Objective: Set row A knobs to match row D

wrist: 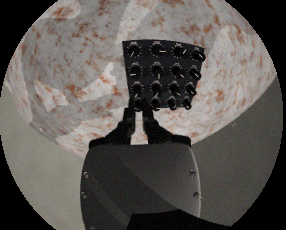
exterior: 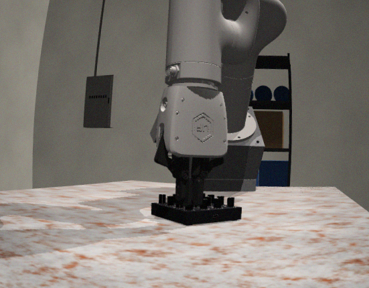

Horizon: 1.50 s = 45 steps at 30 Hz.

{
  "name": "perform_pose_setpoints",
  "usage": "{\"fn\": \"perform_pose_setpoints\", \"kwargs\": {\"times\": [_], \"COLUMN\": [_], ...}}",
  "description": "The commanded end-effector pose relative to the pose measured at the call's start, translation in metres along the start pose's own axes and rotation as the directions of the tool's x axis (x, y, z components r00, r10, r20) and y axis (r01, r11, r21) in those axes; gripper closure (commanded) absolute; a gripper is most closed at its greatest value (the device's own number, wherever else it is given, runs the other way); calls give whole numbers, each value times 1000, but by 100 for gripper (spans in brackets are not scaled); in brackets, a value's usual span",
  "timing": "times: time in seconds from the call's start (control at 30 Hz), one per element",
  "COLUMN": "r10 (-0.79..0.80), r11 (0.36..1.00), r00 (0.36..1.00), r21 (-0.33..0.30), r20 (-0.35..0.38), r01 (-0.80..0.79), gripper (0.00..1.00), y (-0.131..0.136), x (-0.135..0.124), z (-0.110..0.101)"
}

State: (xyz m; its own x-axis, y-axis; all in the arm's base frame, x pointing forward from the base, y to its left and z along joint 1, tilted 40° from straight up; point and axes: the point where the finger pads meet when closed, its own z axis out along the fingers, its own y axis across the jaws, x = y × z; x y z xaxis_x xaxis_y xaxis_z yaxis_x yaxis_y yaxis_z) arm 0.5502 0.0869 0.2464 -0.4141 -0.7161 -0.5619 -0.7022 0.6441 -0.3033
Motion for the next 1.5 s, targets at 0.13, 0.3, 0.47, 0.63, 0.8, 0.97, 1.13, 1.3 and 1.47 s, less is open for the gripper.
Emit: {"fn": "perform_pose_setpoints", "kwargs": {"times": [0.13,0.3,0.47,0.63,0.8,0.97,1.13,1.3,1.47], "r10": [0,0,0,0,-6,-23,-41,-84,-147], "r11": [1000,1000,1000,1000,1000,1000,999,996,989], "r00": [1000,1000,1000,1000,1000,1000,999,996,989], "r21": [1,1,1,1,1,1,1,1,1], "r20": [1,1,1,1,1,1,1,1,1], "r01": [0,0,0,0,6,23,41,84,147], "gripper": [92,92,92,92,92,92,92,92,92], "y": [0,0,0,0,0,0,0,0,0], "x": [0,0,0,0,0,0,0,0,0], "z": [0,0,0,0,0,0,0,0,0]}}
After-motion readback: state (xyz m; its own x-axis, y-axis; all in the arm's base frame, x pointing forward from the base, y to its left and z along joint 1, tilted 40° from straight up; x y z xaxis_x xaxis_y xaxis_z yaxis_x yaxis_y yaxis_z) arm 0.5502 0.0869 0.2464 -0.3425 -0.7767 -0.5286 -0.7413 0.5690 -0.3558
